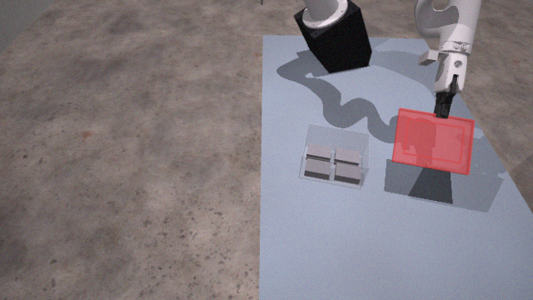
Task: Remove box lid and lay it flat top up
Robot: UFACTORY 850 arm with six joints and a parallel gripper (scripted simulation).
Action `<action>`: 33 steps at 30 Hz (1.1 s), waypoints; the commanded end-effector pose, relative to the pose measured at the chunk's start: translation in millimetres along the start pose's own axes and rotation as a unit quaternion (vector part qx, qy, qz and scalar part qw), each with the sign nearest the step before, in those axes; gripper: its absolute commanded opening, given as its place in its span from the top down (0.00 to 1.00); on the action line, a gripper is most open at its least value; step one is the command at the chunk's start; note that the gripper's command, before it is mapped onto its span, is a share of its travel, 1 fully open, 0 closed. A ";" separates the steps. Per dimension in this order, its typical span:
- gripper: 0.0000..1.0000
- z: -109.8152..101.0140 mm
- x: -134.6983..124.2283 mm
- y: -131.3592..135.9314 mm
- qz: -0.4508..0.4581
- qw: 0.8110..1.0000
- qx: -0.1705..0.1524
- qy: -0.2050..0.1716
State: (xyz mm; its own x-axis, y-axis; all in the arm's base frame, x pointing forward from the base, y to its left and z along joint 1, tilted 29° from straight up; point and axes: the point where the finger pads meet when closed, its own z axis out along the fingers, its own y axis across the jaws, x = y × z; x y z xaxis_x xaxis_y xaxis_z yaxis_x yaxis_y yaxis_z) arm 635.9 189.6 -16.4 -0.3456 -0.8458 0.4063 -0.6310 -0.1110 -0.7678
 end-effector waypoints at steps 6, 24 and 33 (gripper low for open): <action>1.00 -0.4 -0.6 -1.2 0.001 1.000 0.001 0.000; 1.00 8.3 -0.7 6.4 0.001 1.000 0.001 0.000; 1.00 14.1 -0.7 11.5 0.001 1.000 0.001 0.000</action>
State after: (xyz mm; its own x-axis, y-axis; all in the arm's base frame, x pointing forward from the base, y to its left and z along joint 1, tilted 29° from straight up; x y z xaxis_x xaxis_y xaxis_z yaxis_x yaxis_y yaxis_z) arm 637.6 182.0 -31.0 -0.3456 -0.8458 0.4065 -0.6313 -0.1110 -0.7675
